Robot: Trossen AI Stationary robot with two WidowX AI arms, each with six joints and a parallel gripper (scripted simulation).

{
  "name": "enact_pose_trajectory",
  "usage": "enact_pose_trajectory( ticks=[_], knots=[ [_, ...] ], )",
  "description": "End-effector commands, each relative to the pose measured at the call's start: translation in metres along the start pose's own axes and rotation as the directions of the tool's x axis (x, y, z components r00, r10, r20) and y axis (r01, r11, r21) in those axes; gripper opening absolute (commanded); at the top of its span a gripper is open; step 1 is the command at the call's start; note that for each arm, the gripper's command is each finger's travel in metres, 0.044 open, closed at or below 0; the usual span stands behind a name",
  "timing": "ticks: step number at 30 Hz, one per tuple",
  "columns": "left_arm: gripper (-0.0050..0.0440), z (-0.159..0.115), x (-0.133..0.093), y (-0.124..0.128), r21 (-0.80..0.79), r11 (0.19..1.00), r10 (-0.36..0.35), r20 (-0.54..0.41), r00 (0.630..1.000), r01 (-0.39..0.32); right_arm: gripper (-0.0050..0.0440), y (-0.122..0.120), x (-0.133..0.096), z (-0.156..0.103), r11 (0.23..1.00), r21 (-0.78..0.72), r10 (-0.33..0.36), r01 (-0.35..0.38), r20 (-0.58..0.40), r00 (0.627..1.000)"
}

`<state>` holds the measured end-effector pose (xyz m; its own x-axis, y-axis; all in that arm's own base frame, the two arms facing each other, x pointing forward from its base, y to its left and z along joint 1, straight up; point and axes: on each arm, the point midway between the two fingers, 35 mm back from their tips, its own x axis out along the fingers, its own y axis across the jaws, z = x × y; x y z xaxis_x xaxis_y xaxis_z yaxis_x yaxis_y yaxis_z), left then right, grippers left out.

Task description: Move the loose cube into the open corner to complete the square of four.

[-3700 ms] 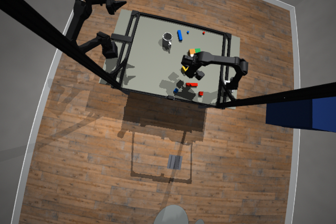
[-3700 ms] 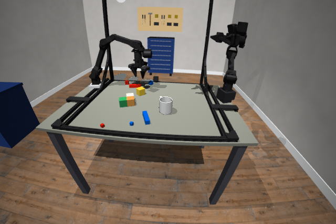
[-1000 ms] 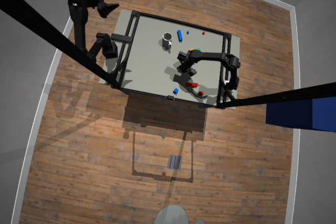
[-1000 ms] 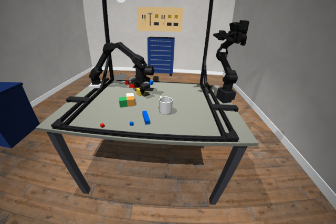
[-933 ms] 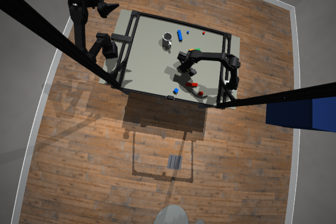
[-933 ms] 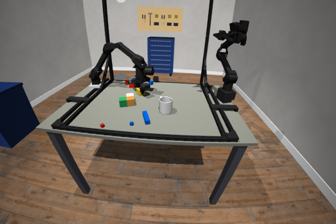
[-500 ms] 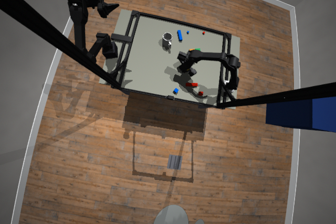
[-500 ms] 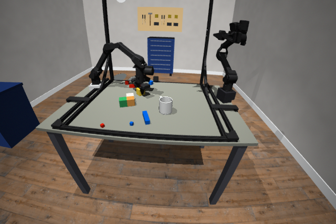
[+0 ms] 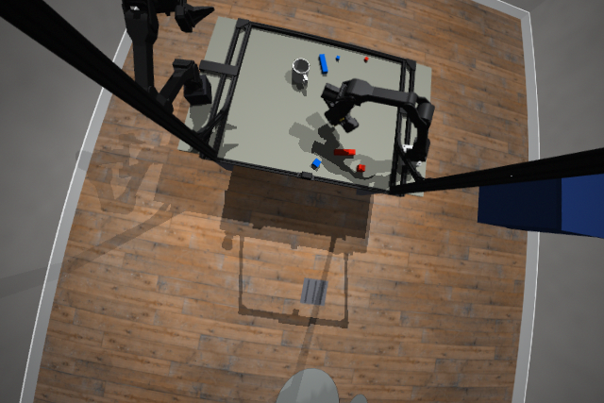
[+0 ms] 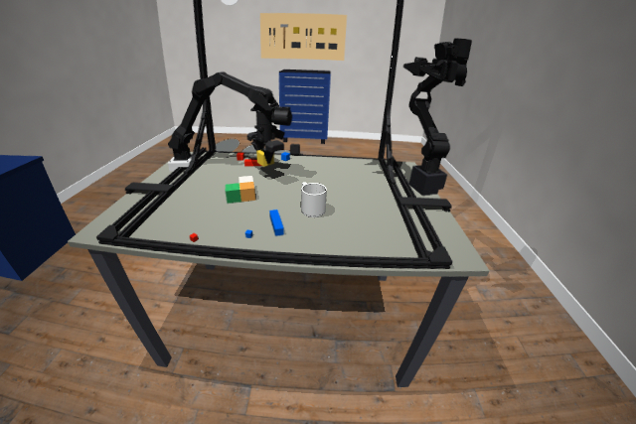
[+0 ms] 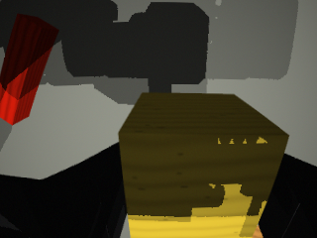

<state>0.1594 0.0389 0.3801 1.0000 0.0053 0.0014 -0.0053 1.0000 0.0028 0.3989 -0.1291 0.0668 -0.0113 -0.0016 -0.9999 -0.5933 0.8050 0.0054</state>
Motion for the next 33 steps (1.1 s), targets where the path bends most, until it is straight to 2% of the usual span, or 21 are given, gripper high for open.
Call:
enact_pose_trajectory(
  ticks=[1,4,17,19,33],
  knots=[
    [0.0400,0.000,0.000,-0.001,-0.004,1.000,-0.005,0.000,1.000,0.005,0.0000,0.000,-0.011,0.000,1.000,0.007,-0.005,0.005,0.010,1.000],
    [0.0400,0.000,0.000,-0.001,-0.004,1.000,-0.005,0.000,1.000,0.005,0.0000,0.000,-0.011,-0.004,1.000,0.017,-0.005,0.005,0.010,1.000],
    [0.0400,0.000,0.000,-0.001,-0.004,1.000,-0.005,0.000,1.000,0.005,0.0000,-0.002,-0.013,-0.078,0.978,0.207,-0.005,0.003,0.010,1.000],
    [0.0400,0.000,0.000,-0.001,-0.004,1.000,-0.005,0.000,1.000,0.005,0.0000,-0.002,-0.013,-0.078,0.978,0.207,-0.005,0.003,0.010,1.000],
    [0.0400,0.000,0.000,-0.001,-0.004,1.000,-0.005,0.000,1.000,0.005,0.0000,0.016,-0.010,-0.153,0.915,0.404,-0.005,0.001,0.010,1.000]
  ],
)
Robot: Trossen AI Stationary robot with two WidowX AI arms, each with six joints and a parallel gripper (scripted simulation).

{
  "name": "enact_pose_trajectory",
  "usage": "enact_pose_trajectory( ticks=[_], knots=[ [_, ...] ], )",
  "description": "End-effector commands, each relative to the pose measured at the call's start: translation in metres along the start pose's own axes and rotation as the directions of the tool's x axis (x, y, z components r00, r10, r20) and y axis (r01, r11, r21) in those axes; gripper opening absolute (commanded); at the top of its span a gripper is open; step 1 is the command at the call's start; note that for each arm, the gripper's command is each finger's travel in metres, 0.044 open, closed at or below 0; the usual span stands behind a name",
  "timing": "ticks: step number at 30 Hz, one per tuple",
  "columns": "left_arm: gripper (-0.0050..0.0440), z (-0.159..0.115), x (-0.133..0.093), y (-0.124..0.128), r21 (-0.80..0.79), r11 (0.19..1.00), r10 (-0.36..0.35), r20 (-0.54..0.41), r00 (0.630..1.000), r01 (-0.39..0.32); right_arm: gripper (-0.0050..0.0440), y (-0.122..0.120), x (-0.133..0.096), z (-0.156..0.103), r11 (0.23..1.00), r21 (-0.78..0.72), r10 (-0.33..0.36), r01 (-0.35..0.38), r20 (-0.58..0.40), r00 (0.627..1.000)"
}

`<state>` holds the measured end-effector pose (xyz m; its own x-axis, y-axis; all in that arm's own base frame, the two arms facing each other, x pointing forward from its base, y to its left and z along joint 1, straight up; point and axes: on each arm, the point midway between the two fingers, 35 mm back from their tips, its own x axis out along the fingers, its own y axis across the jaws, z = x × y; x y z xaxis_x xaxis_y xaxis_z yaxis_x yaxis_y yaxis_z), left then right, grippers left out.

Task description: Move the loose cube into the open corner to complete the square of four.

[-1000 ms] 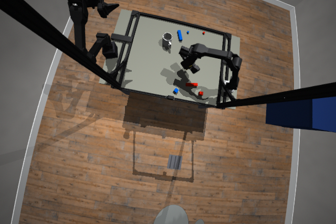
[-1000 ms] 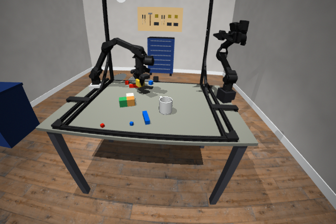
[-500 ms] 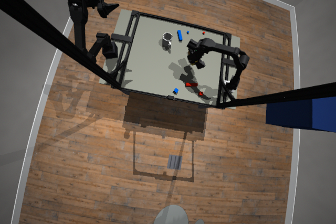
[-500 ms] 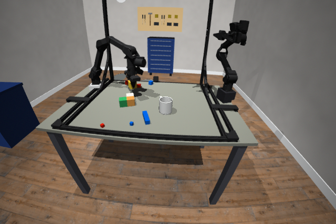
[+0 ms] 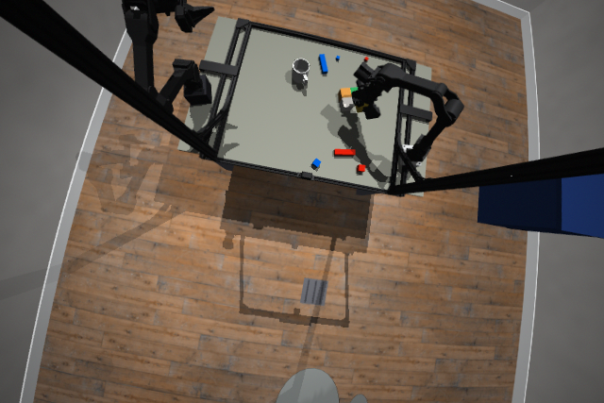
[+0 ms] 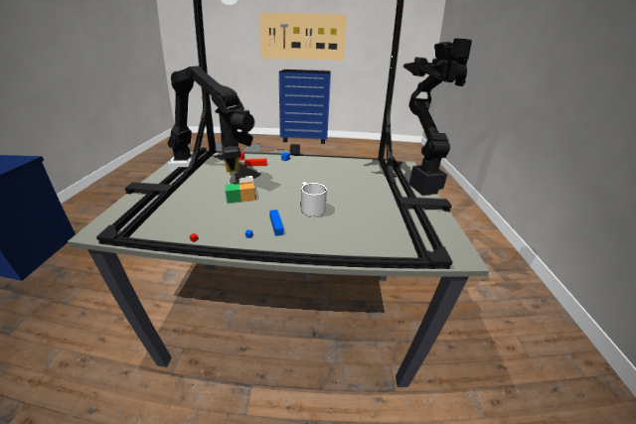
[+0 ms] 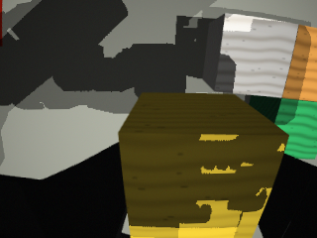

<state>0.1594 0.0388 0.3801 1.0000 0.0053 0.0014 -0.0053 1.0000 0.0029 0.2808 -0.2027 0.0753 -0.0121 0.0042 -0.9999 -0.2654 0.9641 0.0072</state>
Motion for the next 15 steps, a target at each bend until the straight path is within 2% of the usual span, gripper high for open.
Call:
enact_pose_trajectory(
  ticks=[1,6,15],
  knots=[
    [0.0400,0.000,0.000,-0.001,-0.004,1.000,-0.005,0.000,1.000,0.005,0.0000,0.000,-0.002,-0.018,0.998,0.056,-0.007,0.007,0.011,1.000],
    [0.0400,0.000,0.000,-0.001,-0.004,1.000,-0.005,0.000,1.000,0.005,0.0000,0.000,0.002,-0.018,0.998,0.059,-0.007,0.007,0.011,1.000],
    [0.0400,0.000,0.000,-0.001,-0.004,1.000,-0.005,0.000,1.000,0.005,0.0000,0.000,0.057,-0.018,0.998,0.059,-0.007,0.007,0.011,1.000]
  ],
)
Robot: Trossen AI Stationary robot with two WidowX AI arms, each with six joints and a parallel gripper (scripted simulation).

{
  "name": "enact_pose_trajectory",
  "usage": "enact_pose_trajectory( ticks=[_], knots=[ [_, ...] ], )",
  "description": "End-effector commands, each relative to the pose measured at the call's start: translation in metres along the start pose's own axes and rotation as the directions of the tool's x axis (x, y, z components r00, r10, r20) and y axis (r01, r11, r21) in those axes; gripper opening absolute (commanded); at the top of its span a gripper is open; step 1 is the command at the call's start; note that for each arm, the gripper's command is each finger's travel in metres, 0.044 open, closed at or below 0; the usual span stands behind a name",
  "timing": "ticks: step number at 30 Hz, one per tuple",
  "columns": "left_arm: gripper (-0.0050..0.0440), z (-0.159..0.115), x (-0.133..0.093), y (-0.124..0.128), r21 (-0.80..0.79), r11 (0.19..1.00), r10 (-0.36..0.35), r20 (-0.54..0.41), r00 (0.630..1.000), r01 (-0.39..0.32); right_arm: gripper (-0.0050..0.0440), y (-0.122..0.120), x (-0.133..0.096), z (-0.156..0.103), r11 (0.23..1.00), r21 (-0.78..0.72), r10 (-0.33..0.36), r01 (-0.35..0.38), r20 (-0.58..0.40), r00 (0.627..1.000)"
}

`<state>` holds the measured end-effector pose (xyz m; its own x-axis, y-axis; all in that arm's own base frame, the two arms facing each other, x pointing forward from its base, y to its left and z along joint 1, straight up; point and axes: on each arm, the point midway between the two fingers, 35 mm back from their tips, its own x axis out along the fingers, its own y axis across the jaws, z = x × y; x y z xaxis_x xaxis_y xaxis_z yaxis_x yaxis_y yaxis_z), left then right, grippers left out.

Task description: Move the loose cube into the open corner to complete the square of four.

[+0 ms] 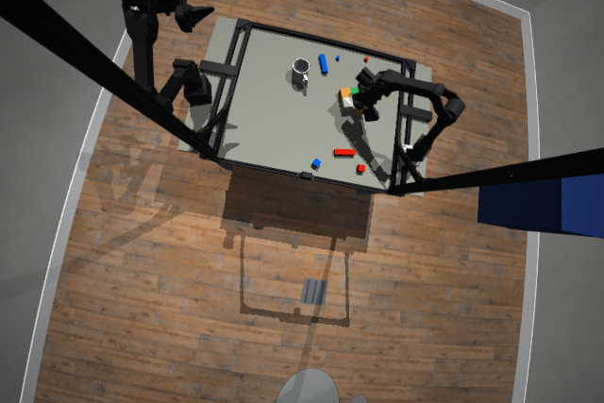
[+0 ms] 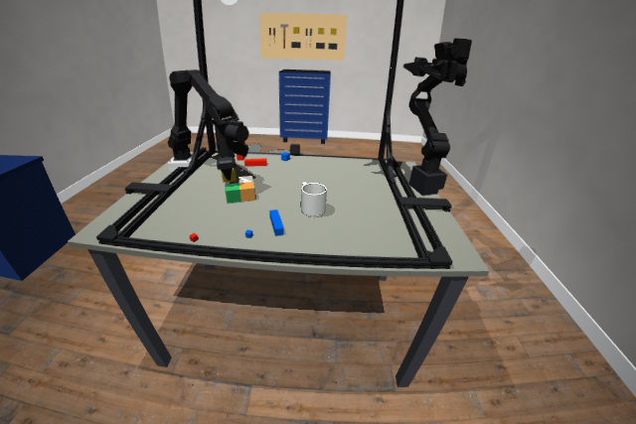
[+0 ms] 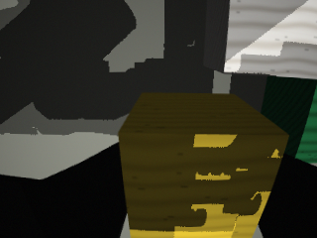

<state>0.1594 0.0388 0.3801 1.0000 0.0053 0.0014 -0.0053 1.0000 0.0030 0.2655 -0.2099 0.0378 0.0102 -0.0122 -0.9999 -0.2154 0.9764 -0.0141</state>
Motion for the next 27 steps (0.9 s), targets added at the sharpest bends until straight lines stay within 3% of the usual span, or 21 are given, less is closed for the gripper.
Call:
enact_pose_trajectory(
  ticks=[1,17,20,22,27],
  knots=[
    [0.0400,0.000,0.000,-0.001,-0.004,1.000,-0.005,0.000,1.000,0.005,0.0000,0.003,0.021,-0.002,1.000,0.007,0.014,-0.014,-0.007,1.000],
    [0.0400,0.000,0.000,-0.001,-0.004,1.000,-0.005,0.000,1.000,0.005,0.0000,0.004,0.035,-0.003,1.000,0.007,0.014,-0.014,-0.007,1.000],
    [0.0400,0.000,0.000,-0.001,-0.004,1.000,-0.005,0.000,1.000,0.005,0.0072,0.004,0.035,-0.003,1.000,0.007,0.014,-0.014,-0.007,1.000],
    [0.0400,0.000,0.000,-0.001,-0.004,1.000,-0.005,0.000,1.000,0.005,0.0072,0.004,0.035,-0.003,1.000,0.007,0.014,-0.014,-0.007,1.000],
    [0.0400,0.000,0.000,-0.001,-0.004,1.000,-0.005,0.000,1.000,0.005,0.0192,0.004,0.035,-0.003,1.000,0.007,0.014,-0.014,-0.007,1.000]
  ],
)
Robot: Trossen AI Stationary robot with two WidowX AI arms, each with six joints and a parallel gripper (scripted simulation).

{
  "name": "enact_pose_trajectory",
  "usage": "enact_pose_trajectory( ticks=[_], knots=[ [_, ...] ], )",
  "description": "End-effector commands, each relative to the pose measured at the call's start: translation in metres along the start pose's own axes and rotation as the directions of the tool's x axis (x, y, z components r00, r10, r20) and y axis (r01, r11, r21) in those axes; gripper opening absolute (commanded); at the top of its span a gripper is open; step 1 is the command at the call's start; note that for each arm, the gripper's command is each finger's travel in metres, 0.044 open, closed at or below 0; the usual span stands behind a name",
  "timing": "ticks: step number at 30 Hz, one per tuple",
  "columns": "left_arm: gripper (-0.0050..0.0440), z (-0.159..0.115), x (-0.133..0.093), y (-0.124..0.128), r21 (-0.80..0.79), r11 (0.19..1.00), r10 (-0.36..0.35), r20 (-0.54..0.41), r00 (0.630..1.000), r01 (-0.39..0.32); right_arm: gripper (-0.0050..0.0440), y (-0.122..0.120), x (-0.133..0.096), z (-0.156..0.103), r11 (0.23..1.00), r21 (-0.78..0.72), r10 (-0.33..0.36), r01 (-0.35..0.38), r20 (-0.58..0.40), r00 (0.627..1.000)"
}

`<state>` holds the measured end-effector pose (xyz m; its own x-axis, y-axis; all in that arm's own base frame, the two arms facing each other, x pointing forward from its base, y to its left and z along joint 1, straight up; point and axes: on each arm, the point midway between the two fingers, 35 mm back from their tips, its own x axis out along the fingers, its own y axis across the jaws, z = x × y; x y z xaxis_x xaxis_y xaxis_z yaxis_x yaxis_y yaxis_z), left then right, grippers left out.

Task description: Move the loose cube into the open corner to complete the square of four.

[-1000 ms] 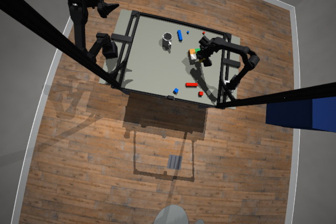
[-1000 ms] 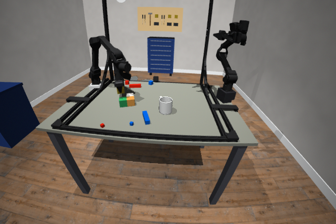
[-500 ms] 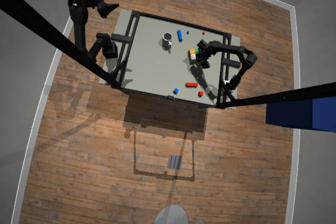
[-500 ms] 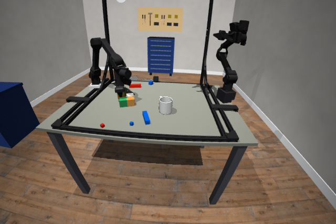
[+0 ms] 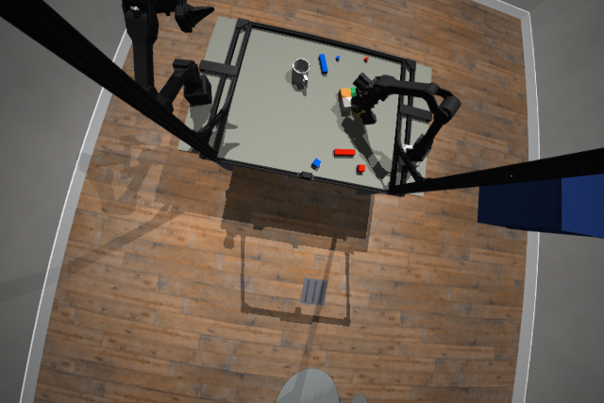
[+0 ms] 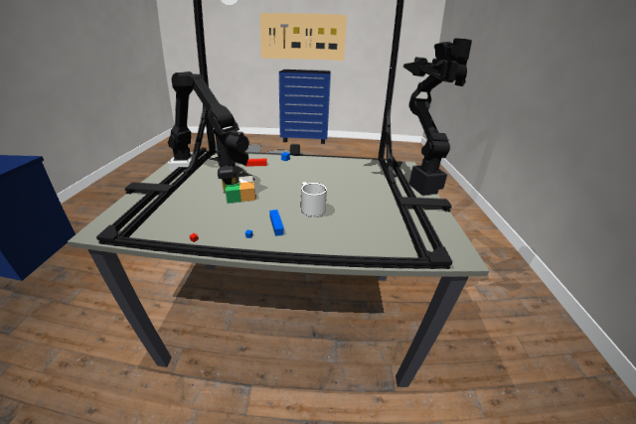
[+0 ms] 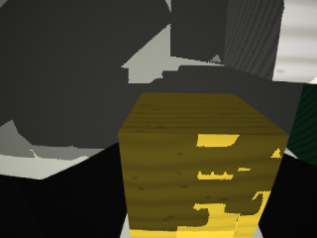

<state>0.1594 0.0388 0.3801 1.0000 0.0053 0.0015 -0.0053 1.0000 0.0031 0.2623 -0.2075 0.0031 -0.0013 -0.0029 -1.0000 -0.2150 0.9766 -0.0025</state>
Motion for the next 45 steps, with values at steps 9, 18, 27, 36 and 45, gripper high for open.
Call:
enact_pose_trajectory(
  ticks=[9,18,27,36,45],
  knots=[
    [0.0400,0.000,0.000,-0.001,-0.004,1.000,-0.005,0.000,1.000,0.005,0.0368,0.000,0.001,0.000,1.000,0.007,0.003,-0.003,0.002,1.000],
    [0.0400,0.000,0.000,-0.001,-0.004,1.000,-0.005,0.000,1.000,0.005,0.0368,0.000,0.001,0.000,1.000,0.007,0.003,-0.003,0.002,1.000],
    [0.0400,0.000,0.000,-0.001,-0.004,1.000,-0.005,0.000,1.000,0.005,0.0368,-0.002,-0.022,0.002,1.000,0.007,0.003,-0.003,0.002,1.000],
    [0.0400,0.000,0.000,-0.001,-0.004,1.000,-0.005,0.000,1.000,0.005,0.0368,0.000,-0.075,0.000,1.000,0.007,0.003,-0.003,0.002,1.000],
    [0.0400,0.000,0.000,-0.001,-0.004,1.000,-0.005,0.000,1.000,0.005,0.0368,0.000,-0.075,0.000,1.000,0.007,0.003,-0.003,0.002,1.000]
  ],
)
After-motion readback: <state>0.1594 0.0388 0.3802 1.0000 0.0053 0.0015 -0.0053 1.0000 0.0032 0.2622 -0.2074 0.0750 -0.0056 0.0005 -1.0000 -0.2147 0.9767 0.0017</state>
